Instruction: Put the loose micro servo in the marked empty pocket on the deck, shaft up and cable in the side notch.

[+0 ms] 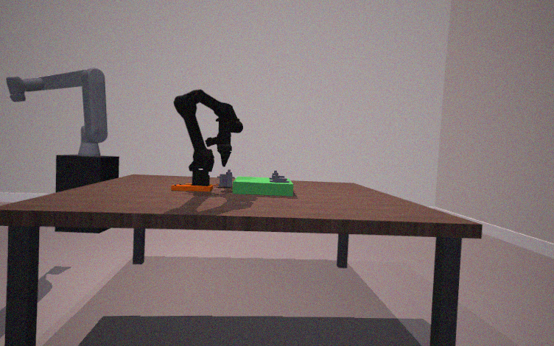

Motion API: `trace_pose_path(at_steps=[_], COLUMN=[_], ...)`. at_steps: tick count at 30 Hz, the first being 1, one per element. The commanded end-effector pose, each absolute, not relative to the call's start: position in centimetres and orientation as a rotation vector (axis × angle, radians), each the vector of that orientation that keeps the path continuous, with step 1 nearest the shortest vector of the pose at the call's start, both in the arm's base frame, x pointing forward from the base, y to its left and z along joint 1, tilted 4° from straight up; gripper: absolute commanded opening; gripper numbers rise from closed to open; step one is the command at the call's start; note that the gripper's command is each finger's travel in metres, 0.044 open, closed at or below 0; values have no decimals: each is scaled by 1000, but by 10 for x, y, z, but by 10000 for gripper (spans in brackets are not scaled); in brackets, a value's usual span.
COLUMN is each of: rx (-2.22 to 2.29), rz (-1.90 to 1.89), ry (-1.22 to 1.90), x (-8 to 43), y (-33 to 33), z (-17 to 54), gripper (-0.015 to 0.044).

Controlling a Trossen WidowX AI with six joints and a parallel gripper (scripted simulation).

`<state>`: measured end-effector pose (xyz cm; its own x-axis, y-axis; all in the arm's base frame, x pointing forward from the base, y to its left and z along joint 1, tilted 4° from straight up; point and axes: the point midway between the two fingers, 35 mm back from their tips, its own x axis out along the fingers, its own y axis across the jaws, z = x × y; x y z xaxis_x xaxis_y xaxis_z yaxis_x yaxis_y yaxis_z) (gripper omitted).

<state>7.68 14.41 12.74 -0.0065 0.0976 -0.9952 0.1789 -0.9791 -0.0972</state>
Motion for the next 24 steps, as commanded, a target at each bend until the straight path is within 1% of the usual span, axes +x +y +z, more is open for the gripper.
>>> trace_pose_path(at_steps=[1, 6, 24], rx=[2161, 2161, 2161], rz=[-2162, -2162, -2163], ry=[284, 285, 285], x=[75, 75, 75], y=[143, 145, 146], z=[119, 100, 80], gripper=[440, 440, 440])
